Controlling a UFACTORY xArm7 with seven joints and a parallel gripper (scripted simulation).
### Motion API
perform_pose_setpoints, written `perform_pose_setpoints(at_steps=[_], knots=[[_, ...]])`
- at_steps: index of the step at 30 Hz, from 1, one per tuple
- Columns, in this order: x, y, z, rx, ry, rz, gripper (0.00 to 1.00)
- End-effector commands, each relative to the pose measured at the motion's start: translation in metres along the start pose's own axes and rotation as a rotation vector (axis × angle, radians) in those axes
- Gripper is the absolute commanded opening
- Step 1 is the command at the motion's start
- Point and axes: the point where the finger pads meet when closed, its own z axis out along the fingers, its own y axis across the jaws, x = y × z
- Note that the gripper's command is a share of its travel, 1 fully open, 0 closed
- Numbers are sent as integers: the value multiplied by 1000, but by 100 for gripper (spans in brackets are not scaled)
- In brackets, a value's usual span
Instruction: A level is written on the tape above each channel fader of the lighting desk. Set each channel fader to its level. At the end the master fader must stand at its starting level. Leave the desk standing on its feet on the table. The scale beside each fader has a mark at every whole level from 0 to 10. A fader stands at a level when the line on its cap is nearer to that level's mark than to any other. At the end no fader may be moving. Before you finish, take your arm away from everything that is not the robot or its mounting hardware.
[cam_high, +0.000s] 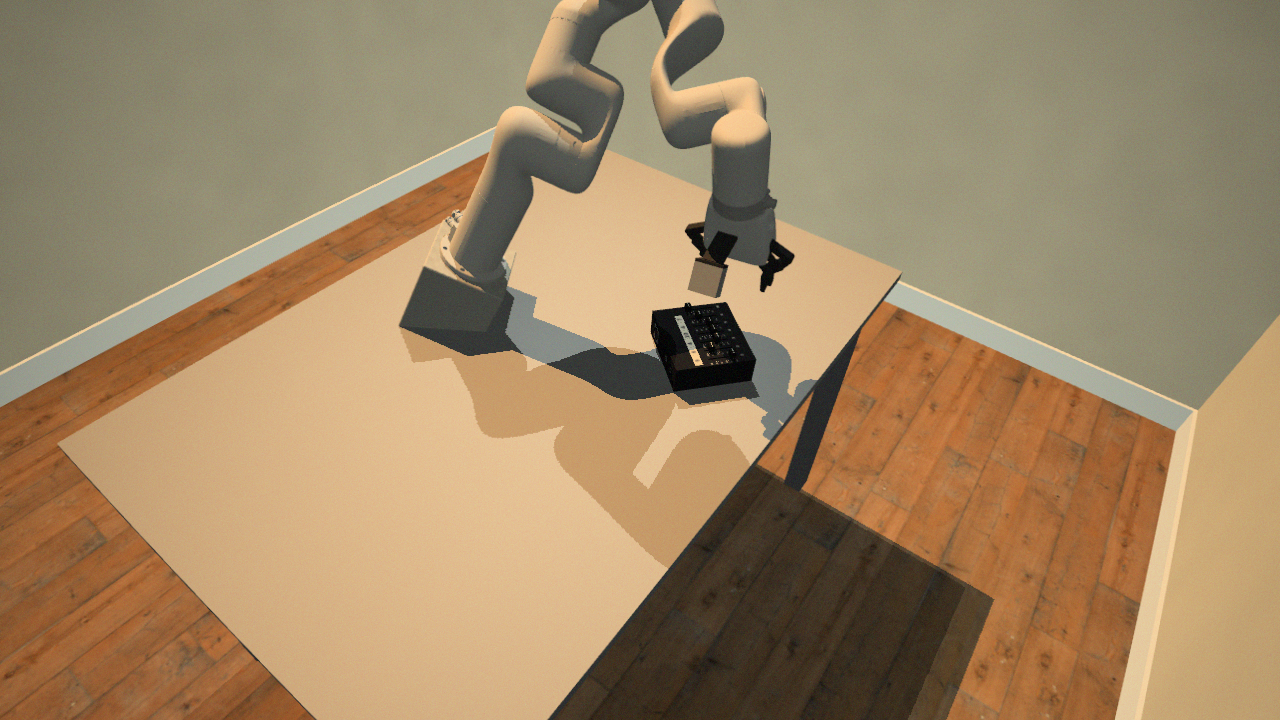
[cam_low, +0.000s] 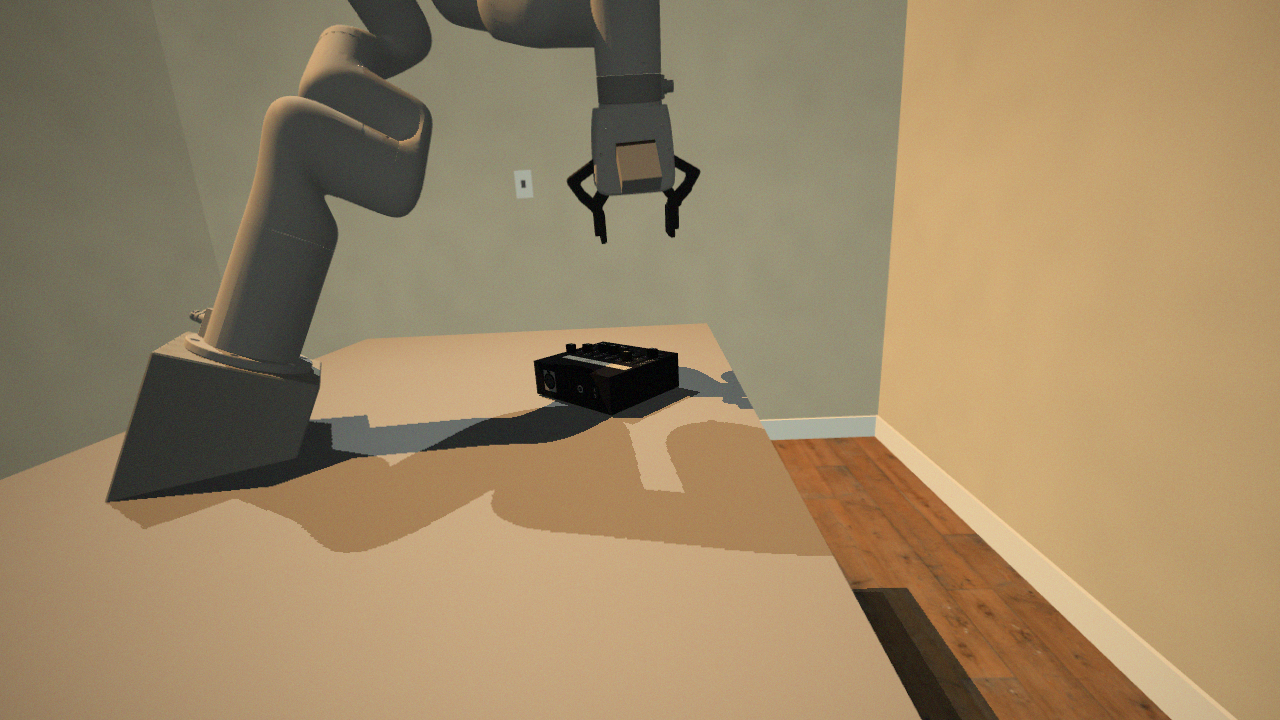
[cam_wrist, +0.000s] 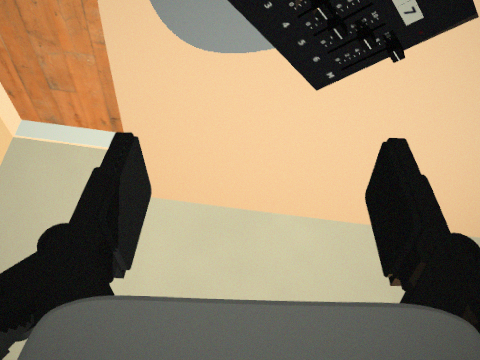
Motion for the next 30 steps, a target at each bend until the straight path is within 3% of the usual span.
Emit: perform_pose_setpoints(at_steps=[1, 10, 30], knots=[[-16, 16, 18, -22, 87, 55, 100], [-24, 50, 44, -17, 258, 160, 100], [-24, 54, 46, -12, 278, 172, 100]])
